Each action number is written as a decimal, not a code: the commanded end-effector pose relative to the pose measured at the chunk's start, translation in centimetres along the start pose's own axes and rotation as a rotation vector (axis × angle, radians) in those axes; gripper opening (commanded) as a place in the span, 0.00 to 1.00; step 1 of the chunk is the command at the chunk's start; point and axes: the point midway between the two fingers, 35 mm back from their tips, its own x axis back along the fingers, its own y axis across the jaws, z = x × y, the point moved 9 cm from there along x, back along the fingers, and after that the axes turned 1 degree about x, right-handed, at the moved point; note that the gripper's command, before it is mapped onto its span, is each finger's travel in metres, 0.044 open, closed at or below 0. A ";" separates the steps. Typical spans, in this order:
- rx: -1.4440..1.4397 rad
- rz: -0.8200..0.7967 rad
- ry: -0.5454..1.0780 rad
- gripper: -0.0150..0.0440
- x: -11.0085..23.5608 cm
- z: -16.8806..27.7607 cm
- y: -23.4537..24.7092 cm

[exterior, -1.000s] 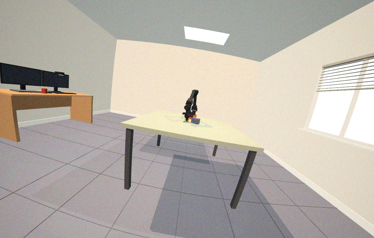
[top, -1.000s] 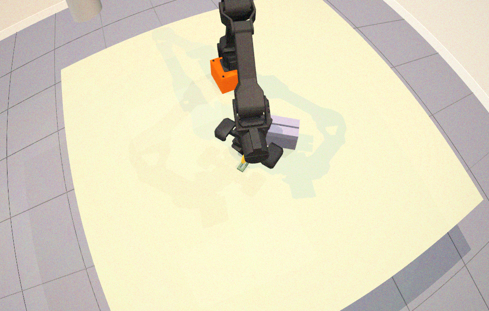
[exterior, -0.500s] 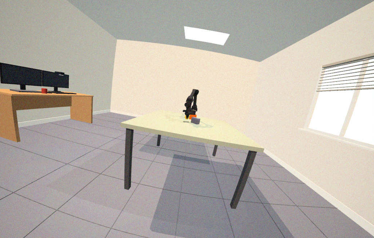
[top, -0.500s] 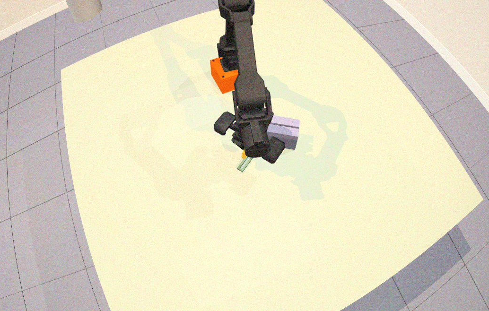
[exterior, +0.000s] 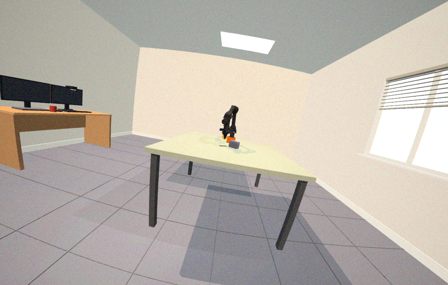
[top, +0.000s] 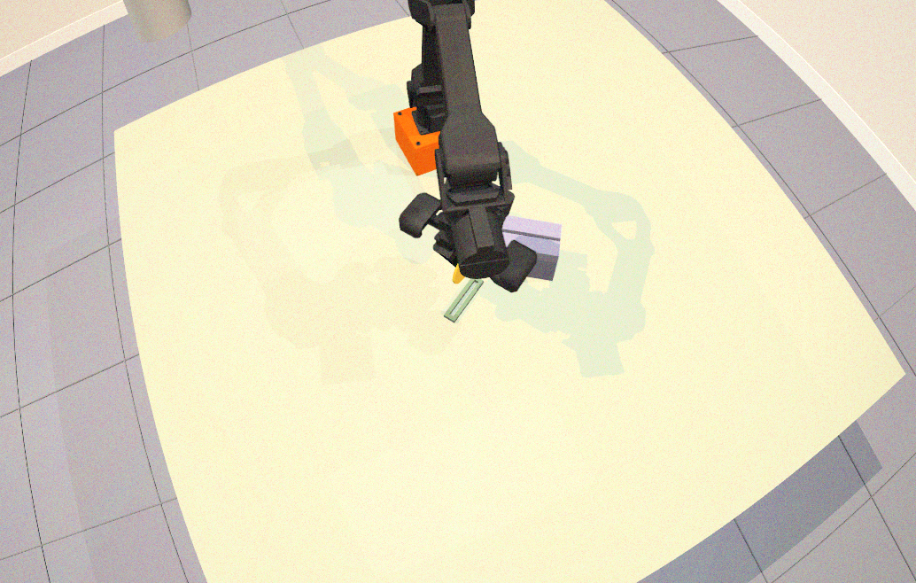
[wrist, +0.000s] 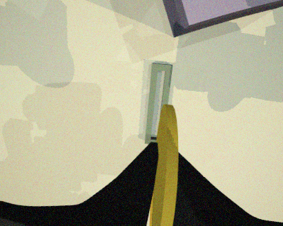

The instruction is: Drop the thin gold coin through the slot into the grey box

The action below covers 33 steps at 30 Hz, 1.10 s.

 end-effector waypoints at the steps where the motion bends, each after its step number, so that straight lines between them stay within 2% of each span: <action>1: 0.002 0.006 0.011 0.25 1.4 0.0 0.0; 8: -0.020 0.006 0.010 0.25 2.0 -0.1 0.1; 33: -0.873 0.010 0.008 0.25 2.1 0.4 -0.5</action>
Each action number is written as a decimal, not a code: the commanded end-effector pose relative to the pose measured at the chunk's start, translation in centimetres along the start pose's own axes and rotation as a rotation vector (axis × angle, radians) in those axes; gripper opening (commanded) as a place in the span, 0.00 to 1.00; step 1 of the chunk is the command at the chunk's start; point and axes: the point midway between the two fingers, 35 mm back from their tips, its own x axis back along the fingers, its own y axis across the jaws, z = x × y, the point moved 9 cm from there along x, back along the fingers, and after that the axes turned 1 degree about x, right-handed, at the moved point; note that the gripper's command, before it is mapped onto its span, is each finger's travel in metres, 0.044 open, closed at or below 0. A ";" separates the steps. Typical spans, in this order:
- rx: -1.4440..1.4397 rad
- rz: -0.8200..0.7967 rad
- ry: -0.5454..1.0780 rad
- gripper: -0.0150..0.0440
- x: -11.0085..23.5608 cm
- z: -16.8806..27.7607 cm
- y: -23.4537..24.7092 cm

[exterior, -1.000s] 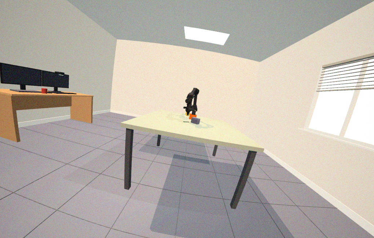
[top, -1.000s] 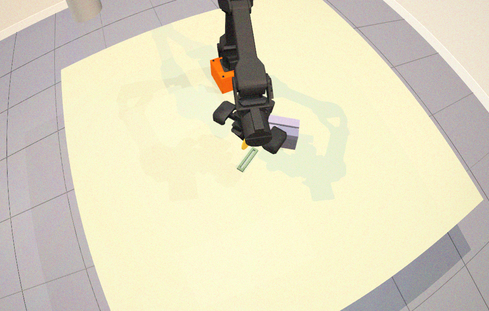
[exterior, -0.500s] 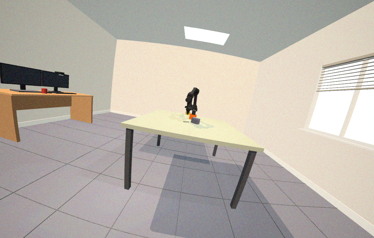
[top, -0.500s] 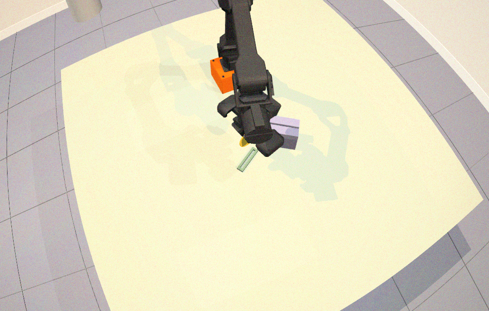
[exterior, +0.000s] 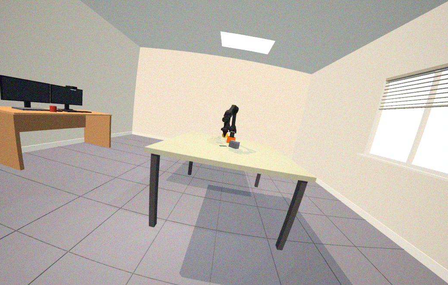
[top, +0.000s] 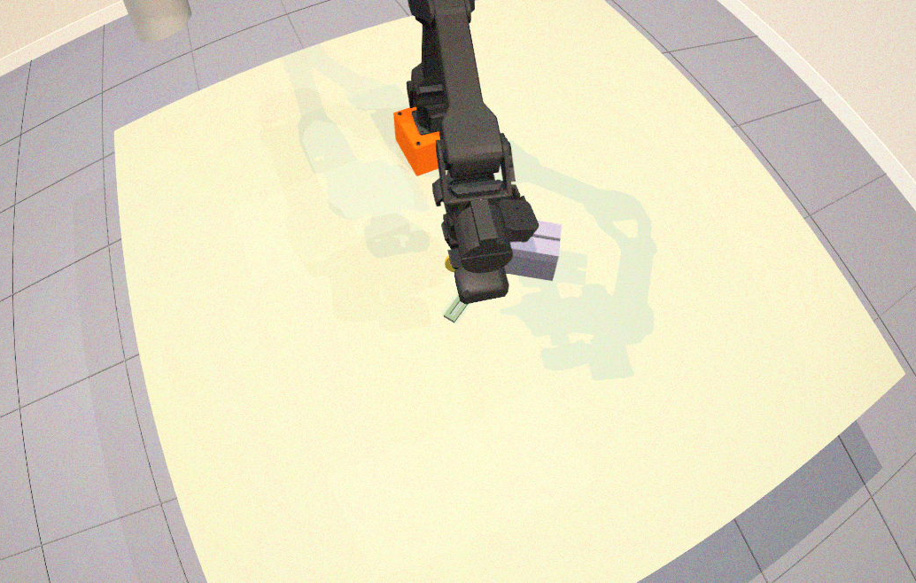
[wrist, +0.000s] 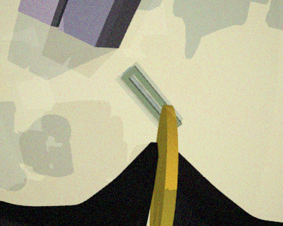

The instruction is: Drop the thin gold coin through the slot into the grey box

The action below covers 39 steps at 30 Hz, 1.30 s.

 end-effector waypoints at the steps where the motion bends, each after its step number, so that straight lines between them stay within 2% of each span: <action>1: -0.135 0.003 0.004 0.25 0.1 0.0 -0.2; 9: -0.387 0.004 0.004 0.25 0.2 0.0 -0.5; 17: -0.397 0.004 0.003 0.25 0.2 -0.2 -0.4; 39: -0.396 0.002 0.000 0.25 0.2 -5.5 1.6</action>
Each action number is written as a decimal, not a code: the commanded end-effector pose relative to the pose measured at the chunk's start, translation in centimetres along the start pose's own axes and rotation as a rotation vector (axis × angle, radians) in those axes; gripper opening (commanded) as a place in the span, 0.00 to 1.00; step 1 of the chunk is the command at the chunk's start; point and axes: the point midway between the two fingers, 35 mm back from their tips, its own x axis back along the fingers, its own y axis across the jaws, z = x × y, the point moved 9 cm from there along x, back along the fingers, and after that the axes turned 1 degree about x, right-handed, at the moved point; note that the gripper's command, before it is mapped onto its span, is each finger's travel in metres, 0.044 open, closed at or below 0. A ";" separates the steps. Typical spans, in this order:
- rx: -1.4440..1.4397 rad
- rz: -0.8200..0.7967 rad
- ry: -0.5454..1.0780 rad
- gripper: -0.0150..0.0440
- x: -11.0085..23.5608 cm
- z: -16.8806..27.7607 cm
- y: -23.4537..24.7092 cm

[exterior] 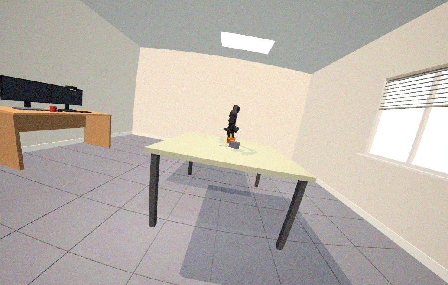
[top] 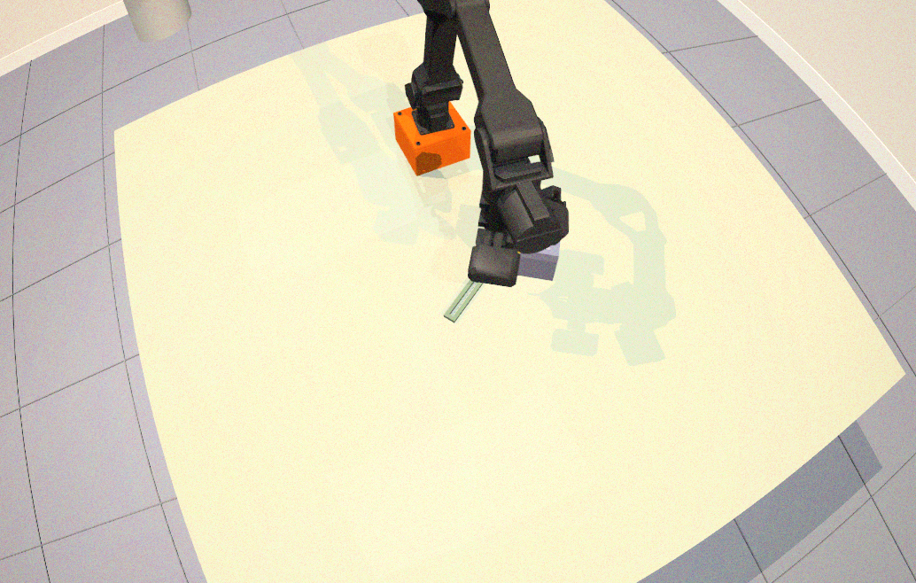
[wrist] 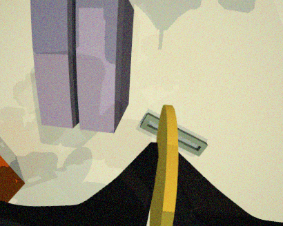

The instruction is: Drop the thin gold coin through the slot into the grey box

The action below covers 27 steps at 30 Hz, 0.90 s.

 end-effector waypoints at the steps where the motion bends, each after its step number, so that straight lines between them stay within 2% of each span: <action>1: -0.003 0.003 0.002 0.25 0.0 -0.6 0.9; 27: 0.000 -0.001 -0.001 0.25 -0.1 -4.2 6.2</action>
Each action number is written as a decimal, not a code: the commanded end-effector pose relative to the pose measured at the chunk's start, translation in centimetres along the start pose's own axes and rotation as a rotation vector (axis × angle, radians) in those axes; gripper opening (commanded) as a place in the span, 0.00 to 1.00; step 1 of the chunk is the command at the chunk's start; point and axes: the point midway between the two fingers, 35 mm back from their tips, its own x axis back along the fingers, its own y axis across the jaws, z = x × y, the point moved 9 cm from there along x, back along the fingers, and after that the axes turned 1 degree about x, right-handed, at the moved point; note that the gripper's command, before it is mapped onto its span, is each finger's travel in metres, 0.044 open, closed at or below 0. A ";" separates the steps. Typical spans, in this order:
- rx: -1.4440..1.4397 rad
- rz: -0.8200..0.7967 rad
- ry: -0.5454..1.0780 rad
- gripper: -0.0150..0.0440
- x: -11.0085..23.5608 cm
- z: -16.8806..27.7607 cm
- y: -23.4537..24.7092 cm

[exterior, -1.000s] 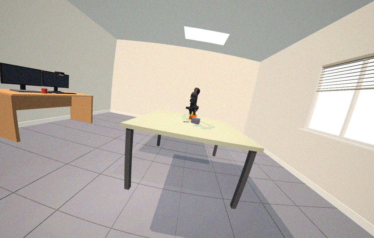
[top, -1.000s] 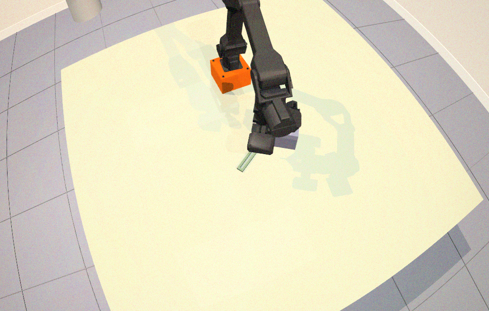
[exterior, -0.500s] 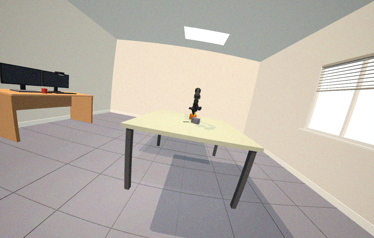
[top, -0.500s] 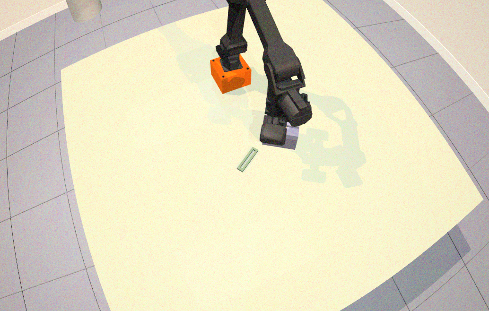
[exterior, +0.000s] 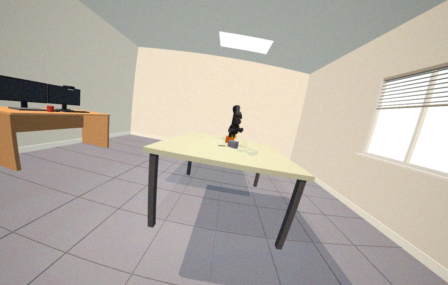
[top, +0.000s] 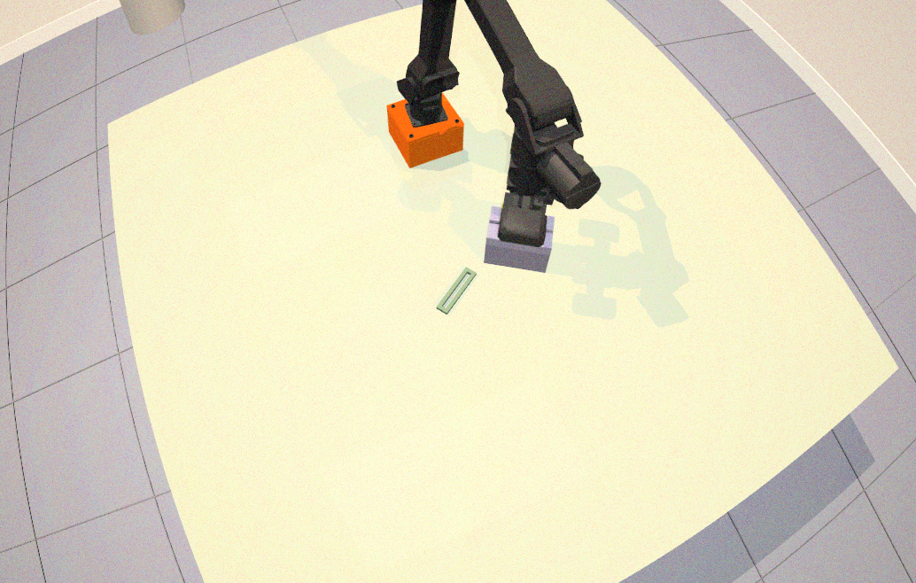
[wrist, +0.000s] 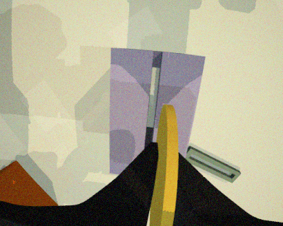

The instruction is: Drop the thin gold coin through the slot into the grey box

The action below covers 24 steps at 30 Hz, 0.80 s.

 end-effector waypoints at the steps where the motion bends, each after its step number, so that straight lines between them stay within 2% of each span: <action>1: -0.002 0.003 0.001 0.25 0.0 -0.2 0.6; 24: -0.007 -0.001 0.000 0.25 0.0 -0.2 0.7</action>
